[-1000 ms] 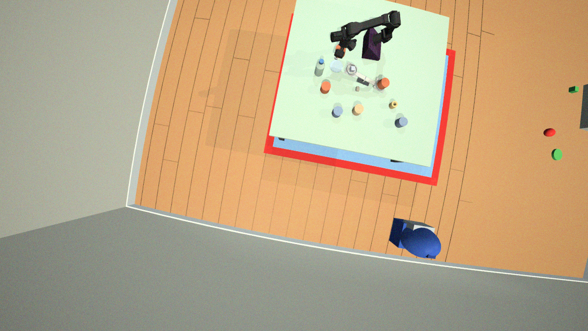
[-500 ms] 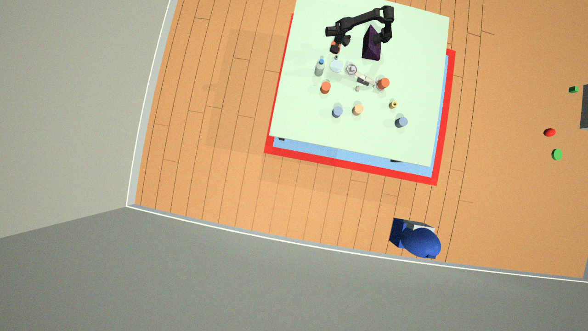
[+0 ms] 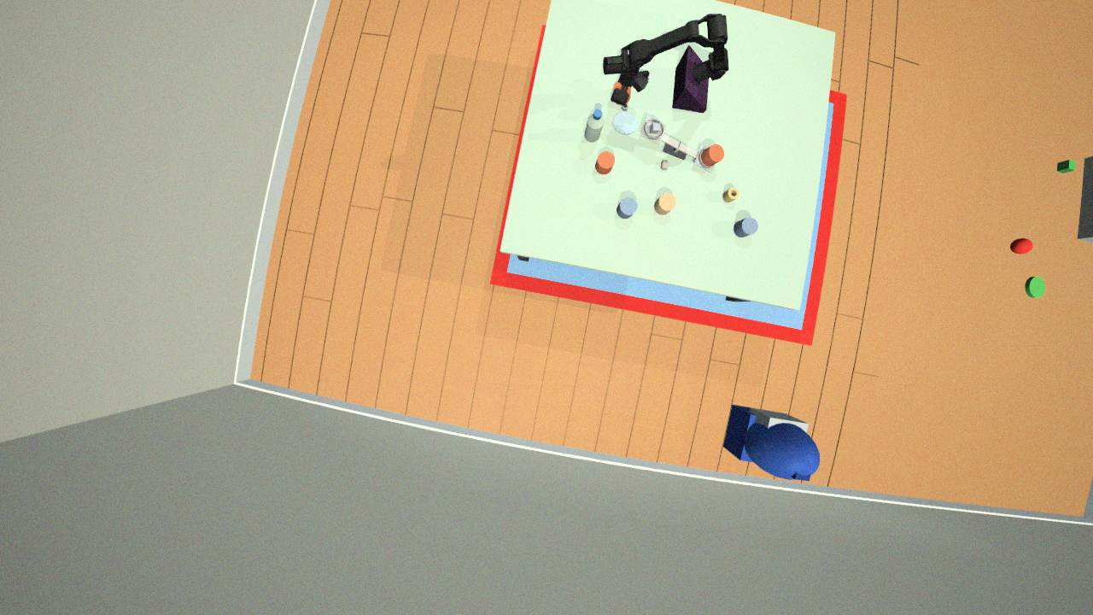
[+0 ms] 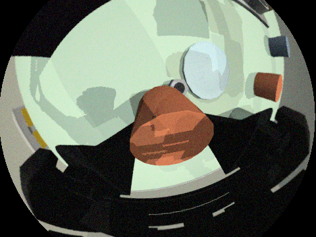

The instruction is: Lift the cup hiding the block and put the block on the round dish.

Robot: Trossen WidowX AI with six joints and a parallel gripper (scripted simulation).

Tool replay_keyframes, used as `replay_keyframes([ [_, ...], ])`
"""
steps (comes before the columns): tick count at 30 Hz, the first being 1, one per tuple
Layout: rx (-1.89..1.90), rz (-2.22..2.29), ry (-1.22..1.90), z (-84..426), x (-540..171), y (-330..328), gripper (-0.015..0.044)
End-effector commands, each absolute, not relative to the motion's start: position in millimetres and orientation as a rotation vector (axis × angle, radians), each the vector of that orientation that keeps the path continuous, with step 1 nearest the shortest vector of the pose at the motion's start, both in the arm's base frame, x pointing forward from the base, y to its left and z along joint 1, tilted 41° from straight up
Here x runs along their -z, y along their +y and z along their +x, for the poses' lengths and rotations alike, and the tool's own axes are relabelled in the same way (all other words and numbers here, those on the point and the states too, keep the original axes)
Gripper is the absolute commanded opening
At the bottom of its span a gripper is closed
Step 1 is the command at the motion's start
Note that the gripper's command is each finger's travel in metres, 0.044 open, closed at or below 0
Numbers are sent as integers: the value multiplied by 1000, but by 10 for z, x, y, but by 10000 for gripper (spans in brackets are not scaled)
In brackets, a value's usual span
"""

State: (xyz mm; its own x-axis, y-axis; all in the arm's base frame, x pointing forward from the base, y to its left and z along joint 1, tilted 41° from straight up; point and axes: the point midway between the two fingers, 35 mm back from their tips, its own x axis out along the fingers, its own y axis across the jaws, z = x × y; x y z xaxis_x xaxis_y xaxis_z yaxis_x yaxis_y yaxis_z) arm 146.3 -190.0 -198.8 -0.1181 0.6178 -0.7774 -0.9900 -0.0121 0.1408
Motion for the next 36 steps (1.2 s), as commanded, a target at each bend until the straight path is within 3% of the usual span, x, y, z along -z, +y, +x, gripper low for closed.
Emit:
replay_keyframes([
  [1,-1525,-606,810,1454,2045,-1839,0],
  [36,-1525,-606,809,1438,2141,-1759,0],
])
